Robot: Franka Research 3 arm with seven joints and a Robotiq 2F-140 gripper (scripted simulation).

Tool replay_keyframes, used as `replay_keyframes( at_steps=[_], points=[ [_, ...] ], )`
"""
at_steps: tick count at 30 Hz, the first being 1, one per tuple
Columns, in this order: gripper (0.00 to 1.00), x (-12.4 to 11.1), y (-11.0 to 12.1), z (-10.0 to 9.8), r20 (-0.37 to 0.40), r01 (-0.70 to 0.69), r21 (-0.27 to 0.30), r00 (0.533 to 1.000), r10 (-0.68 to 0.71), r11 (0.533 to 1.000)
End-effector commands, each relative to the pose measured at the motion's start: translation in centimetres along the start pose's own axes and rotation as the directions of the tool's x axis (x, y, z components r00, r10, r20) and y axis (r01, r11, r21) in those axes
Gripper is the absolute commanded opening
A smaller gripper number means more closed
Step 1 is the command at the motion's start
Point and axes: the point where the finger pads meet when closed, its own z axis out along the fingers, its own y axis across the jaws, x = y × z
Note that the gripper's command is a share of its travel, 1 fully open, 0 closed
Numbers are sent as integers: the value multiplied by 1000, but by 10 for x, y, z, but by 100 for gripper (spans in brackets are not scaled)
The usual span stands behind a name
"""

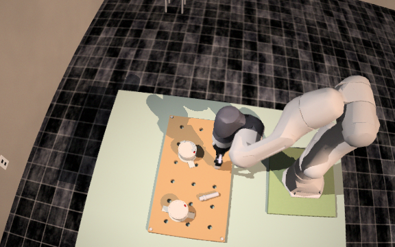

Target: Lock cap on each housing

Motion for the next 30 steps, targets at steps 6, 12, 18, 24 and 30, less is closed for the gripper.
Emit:
replay_keyframes(
  at_steps=[6,12,18,24,30],
  points=[
    [10,-3,-1,1,8,-4,4,1000,4,1000],
    [10,-3,-1,3,8,-4,4,1000,4,1000],
    [10,-3,-1,4,8,-4,4,1000,4,1000],
    [10,-3,-1,5,8,-4,4,1000,4,1000],
    [10,-3,-1,7,8,-4,4,1000,4,1000]
  ],
)
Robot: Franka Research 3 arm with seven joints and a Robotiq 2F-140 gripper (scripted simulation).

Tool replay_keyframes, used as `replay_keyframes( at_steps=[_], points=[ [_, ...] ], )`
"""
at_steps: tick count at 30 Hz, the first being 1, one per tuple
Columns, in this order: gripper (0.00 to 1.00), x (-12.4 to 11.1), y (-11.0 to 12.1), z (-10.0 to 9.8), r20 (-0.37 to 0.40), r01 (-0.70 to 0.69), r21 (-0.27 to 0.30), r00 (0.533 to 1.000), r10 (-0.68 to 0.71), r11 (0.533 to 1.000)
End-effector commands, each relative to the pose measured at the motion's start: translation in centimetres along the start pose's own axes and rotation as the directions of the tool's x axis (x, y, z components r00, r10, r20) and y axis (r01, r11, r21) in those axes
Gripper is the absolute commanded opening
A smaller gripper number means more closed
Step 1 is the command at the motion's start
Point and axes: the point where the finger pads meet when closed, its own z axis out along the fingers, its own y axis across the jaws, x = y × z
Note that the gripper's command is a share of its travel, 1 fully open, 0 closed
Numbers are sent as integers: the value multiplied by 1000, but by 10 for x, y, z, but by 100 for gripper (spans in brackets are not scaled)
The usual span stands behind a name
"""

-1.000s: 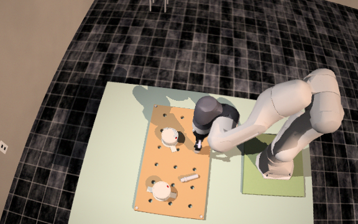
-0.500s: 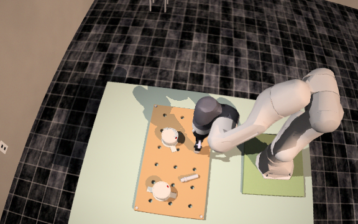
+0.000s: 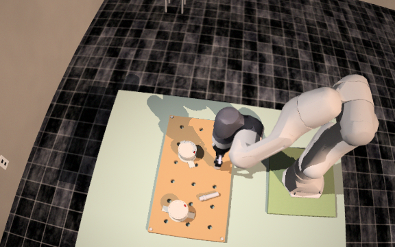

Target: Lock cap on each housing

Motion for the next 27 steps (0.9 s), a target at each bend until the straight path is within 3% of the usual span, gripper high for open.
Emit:
replay_keyframes(
  at_steps=[1,27],
  points=[
    [10,-3,-1,0,8,-5,4,1000,5,1000],
    [10,-3,-1,5,8,-5,4,1000,5,1000]
  ],
)
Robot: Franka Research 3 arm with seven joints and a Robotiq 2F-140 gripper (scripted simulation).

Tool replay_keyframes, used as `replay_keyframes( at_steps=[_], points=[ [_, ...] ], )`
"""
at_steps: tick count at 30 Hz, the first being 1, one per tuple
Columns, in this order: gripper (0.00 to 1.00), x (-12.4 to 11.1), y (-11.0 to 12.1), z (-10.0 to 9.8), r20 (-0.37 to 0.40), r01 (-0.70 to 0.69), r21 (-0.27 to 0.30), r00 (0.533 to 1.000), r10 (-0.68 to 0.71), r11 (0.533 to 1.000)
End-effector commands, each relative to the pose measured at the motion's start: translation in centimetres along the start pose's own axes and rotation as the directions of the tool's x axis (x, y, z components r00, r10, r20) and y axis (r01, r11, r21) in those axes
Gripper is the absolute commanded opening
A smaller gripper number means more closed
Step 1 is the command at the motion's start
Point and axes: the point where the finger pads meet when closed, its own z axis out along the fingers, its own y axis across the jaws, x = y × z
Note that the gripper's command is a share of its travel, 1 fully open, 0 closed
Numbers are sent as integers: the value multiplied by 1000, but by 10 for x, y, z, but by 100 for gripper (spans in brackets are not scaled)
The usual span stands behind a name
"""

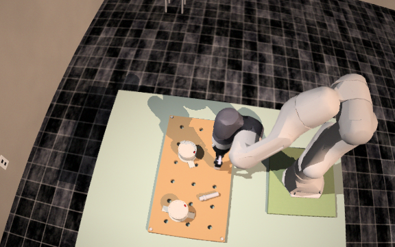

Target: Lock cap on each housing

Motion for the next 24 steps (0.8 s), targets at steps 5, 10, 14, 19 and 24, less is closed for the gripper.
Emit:
replay_keyframes(
  at_steps=[5,10,14,19,24],
  points=[
    [10,-3,-1,1,8,-5,4,1000,5,1000],
    [10,-3,-1,1,8,-5,4,1000,5,1000],
    [10,-3,-1,1,8,-5,4,1000,5,1000],
    [10,-3,-1,2,8,-5,4,1000,5,1000],
    [10,-3,-1,2,8,-5,4,1000,5,1000]
  ],
)
